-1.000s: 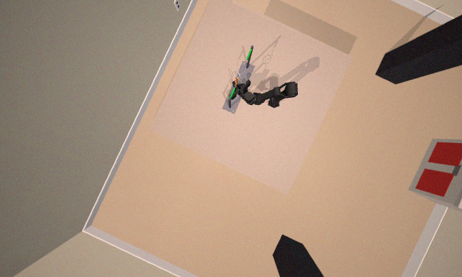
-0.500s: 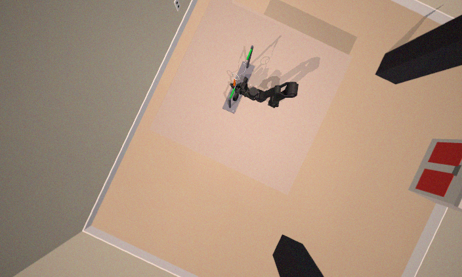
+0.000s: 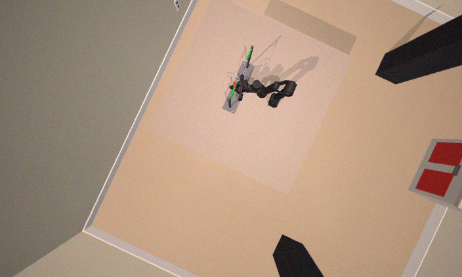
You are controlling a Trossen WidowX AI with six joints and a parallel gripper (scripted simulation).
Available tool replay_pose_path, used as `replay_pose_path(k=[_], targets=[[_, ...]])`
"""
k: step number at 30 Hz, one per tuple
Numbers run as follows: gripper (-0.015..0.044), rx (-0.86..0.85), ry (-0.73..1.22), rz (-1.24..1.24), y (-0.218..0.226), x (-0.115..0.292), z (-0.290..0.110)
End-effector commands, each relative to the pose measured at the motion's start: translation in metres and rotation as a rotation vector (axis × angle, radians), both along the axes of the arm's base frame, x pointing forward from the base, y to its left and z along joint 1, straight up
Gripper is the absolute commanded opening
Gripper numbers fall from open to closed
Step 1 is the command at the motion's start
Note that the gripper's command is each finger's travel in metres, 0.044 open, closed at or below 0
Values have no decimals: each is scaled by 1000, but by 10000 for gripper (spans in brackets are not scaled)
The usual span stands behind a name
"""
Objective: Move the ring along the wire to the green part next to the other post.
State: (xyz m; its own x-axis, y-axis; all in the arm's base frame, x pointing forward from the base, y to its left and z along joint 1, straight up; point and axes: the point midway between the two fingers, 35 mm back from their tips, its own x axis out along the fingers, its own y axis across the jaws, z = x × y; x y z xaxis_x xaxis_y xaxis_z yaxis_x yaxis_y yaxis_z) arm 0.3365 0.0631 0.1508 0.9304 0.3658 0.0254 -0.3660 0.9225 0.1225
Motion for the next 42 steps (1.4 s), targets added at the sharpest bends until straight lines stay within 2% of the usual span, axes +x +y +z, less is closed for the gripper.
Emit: replay_pose_path(k=[1, 9, 16, 27, 42], targets=[[-150, -13, -13, 117, 2, -1, -2], [-150, -32, -42, 290, 7, -5, -1], [-150, -50, -55, 329, 9, -9, -1], [-150, -76, -54, 220, 13, -14, -1], [-150, -108, -36, -71, 22, -17, -1]])
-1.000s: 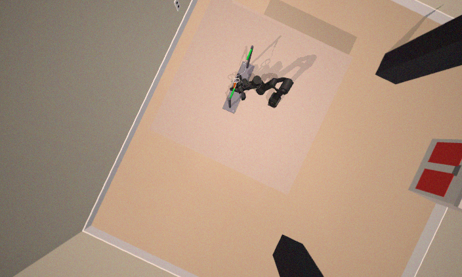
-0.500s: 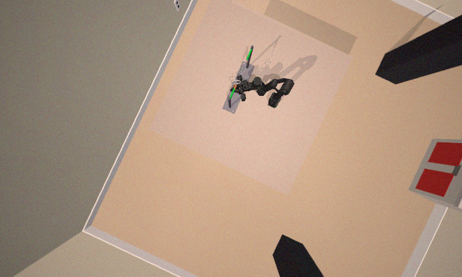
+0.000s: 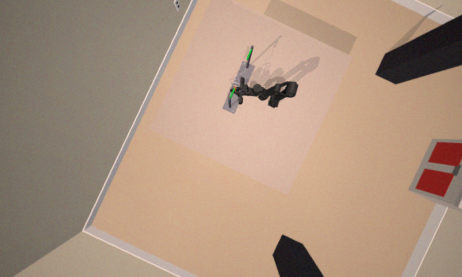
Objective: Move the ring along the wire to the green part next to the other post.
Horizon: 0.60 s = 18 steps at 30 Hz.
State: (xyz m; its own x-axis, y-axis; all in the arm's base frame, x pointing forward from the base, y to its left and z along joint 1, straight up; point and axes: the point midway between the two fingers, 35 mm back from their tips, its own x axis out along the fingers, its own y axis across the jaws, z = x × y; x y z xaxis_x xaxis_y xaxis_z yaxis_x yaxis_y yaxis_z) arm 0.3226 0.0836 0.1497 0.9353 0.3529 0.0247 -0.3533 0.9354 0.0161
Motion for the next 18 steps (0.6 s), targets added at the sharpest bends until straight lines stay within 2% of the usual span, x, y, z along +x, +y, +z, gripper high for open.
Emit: replay_pose_path(k=[1, 18], targets=[[-150, -8, -1, -69, 3, -3, 1], [-150, -16, 1, -195, 18, -4, 1]])
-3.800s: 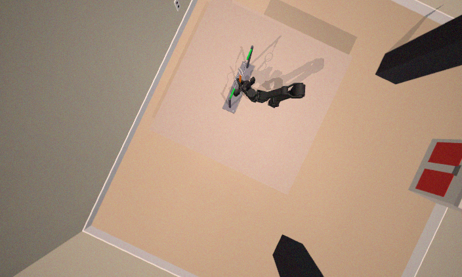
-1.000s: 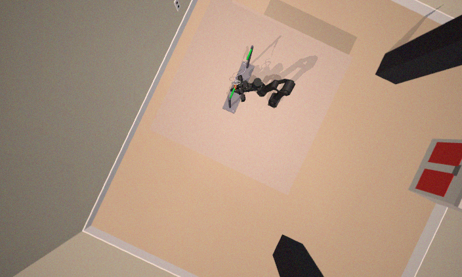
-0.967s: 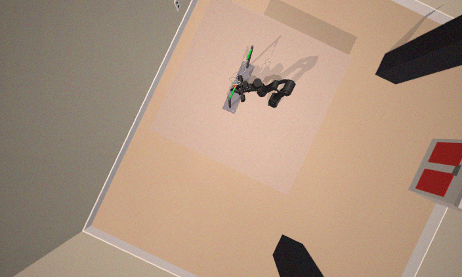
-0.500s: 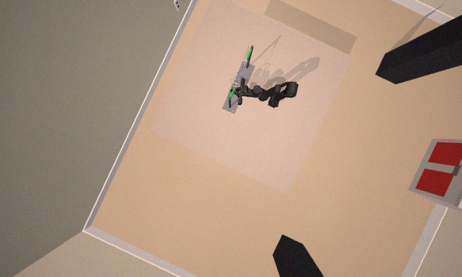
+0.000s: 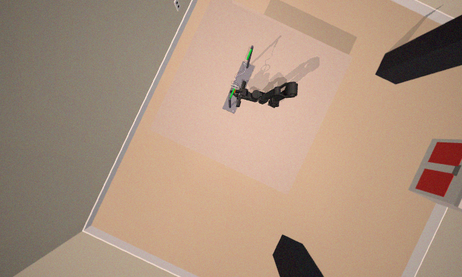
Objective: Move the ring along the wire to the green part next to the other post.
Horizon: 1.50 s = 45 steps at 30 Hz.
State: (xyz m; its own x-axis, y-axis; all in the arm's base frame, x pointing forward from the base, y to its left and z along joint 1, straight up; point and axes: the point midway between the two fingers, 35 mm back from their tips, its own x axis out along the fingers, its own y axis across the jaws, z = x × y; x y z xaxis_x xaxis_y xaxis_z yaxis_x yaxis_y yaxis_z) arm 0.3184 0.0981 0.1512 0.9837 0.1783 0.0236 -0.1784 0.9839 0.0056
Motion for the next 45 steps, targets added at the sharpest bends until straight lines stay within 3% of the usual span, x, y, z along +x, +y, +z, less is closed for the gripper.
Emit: replay_pose_path(k=[1, 45], targets=[[-150, -5, 3, -15, 5, 1, -1], [-150, -4, 4, -23, 29, 0, -21]])
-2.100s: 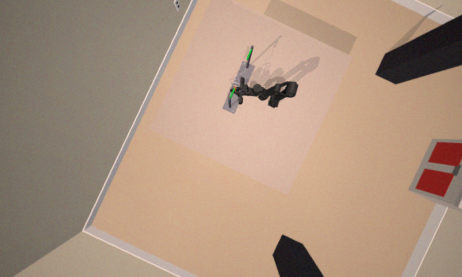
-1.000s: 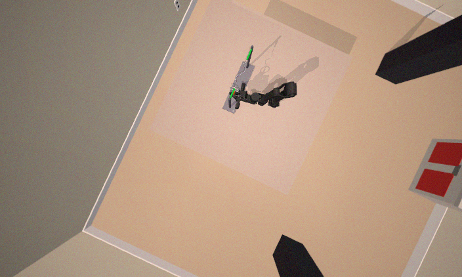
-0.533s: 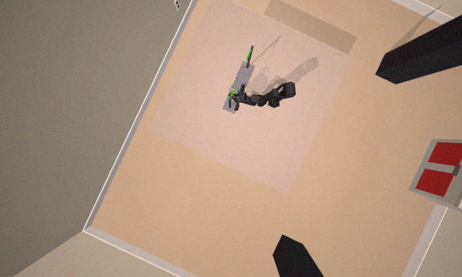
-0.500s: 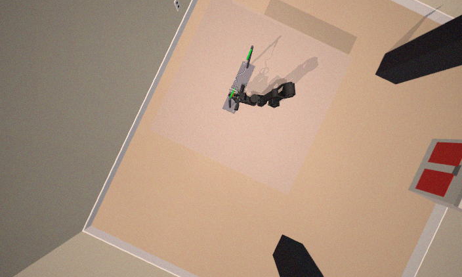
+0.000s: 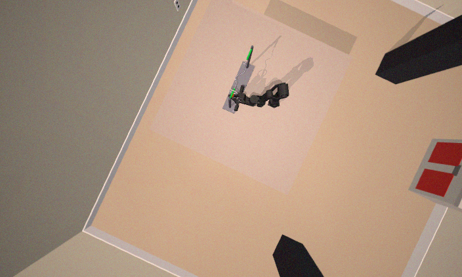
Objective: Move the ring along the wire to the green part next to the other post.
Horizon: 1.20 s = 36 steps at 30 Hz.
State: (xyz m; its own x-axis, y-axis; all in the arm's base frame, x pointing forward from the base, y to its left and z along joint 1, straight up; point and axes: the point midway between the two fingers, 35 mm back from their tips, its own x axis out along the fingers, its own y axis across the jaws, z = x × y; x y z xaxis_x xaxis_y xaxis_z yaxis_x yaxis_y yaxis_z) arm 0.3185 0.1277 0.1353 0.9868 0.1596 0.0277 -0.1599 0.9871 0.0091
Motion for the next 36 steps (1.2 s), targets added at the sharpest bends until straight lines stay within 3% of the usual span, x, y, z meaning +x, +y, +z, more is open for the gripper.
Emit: replay_pose_path(k=[1, 31, 36], targets=[[-150, -8, 8, -4, -1, 0, -5], [-150, -8, 8, -4, -1, 0, -5], [-19, -4, 6, 0, 0, 0, -4]])
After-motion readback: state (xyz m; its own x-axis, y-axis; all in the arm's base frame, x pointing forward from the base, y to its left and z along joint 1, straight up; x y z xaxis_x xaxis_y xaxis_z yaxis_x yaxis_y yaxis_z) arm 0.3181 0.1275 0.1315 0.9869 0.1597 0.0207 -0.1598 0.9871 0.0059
